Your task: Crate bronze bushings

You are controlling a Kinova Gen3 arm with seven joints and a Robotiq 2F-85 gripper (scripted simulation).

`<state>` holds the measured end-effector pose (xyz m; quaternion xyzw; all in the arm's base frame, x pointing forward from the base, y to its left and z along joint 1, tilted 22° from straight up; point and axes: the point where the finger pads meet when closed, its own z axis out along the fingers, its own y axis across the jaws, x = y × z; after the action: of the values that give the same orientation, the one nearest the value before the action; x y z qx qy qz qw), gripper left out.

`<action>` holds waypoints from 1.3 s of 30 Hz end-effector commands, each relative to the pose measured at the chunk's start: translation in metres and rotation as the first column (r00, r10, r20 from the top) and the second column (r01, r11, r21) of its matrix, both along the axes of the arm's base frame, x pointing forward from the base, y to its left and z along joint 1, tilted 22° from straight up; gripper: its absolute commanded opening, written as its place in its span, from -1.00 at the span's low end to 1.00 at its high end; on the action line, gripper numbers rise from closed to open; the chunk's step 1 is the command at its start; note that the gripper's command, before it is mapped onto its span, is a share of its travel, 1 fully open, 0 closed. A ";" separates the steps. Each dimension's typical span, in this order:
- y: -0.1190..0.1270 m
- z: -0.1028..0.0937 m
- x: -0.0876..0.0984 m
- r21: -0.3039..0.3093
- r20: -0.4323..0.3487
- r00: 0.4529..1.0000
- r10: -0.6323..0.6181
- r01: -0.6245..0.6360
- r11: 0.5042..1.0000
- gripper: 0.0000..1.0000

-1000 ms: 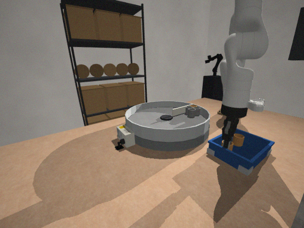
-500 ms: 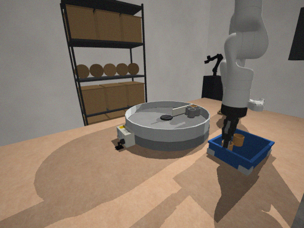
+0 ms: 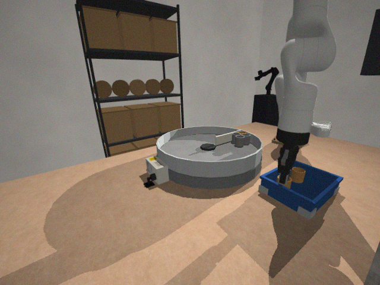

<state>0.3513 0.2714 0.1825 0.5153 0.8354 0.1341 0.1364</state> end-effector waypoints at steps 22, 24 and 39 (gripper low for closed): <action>-0.001 0.009 -0.004 0.001 0.001 1.000 0.000 0.000 1.000 -0.61; -0.001 0.009 -0.004 0.001 0.001 1.000 0.000 0.000 1.000 -0.61; -0.002 0.014 -0.006 0.001 0.001 1.000 0.000 0.000 1.000 -0.61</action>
<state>0.3463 0.2679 0.1940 0.5167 0.8348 0.1318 0.1372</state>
